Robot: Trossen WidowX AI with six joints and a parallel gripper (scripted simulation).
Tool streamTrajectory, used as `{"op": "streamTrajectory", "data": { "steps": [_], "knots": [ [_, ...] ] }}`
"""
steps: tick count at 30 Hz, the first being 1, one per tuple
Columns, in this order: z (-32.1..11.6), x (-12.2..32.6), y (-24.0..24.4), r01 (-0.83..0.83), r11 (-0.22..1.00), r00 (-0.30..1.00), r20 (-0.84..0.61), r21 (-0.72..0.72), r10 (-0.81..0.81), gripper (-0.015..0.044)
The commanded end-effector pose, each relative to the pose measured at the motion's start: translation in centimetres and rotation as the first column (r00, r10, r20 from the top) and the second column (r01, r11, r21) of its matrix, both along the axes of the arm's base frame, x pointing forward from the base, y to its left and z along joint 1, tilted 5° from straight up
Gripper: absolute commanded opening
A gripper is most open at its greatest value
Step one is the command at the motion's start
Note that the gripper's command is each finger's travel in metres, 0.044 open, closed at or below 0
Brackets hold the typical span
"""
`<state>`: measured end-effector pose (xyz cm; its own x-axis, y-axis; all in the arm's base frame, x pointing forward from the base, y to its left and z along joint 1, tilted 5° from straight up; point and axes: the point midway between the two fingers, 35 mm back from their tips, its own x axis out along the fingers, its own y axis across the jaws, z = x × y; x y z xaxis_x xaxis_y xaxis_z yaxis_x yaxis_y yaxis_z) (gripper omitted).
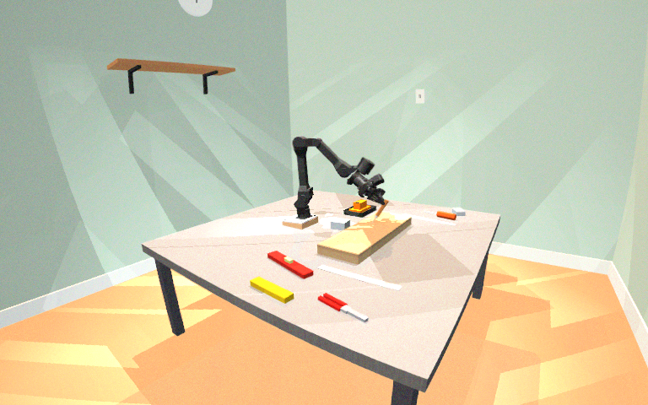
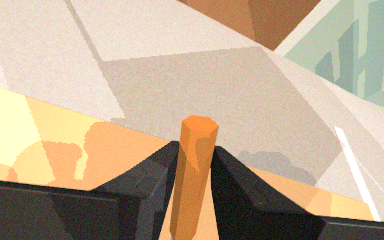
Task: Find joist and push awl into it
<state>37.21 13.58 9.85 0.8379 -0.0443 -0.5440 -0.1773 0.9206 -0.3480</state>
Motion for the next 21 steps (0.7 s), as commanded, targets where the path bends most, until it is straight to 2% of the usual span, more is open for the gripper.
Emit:
{"op": "streamTrajectory", "data": {
  "steps": [1, 15, 21],
  "knots": [
    [1.3, -0.5, 1.8, -0.017, 0.998, 0.995, 0.1, 0.058, 0.011, 0.0],
    [5.1, -4.2, 7.3, -0.114, 0.934, 0.927, 0.376, 0.338, -0.022, 0.0],
    [5.5, -4.8, 7.7, -0.129, 0.92, 0.917, 0.397, 0.371, -0.032, 0.0]
  ]
}}
